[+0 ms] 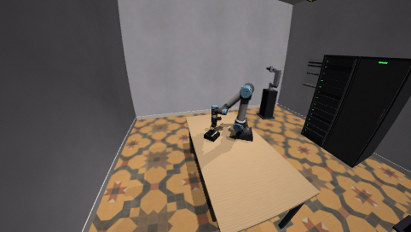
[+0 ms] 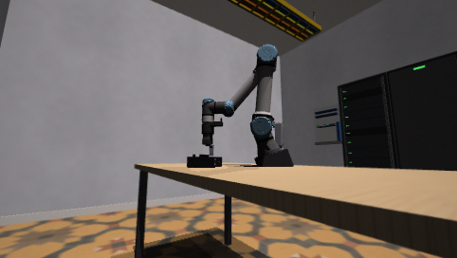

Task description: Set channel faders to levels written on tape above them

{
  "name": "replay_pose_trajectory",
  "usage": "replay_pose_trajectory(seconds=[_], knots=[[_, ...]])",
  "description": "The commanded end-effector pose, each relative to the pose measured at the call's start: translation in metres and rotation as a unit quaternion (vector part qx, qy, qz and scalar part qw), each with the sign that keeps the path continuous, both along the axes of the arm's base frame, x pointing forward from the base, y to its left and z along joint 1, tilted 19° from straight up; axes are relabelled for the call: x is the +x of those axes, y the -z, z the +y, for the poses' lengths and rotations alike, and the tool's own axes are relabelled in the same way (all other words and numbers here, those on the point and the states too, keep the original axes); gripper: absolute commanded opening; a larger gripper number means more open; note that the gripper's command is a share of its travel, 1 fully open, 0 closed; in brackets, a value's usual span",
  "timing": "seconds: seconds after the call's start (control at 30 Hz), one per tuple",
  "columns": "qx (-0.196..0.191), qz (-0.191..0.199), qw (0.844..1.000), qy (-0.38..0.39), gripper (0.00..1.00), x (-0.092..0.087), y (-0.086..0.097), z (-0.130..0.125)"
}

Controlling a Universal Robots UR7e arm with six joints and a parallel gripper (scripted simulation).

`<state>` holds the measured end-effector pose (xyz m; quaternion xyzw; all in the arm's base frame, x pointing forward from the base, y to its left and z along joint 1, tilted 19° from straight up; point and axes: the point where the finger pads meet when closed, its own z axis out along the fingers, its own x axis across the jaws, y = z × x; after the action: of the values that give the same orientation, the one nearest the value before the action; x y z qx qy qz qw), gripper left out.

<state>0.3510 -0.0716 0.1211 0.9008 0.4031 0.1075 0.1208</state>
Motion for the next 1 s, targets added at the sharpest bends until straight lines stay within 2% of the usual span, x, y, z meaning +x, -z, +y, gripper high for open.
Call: replay_pose_trajectory(seconds=[0.0,0.97], knots=[[0.0,-0.001,1.0,0.0,0.0,0.0005,0.0001,-0.0002],[0.0,-0.001,1.0,0.0,0.0,0.0023,-0.0008,-0.002]])
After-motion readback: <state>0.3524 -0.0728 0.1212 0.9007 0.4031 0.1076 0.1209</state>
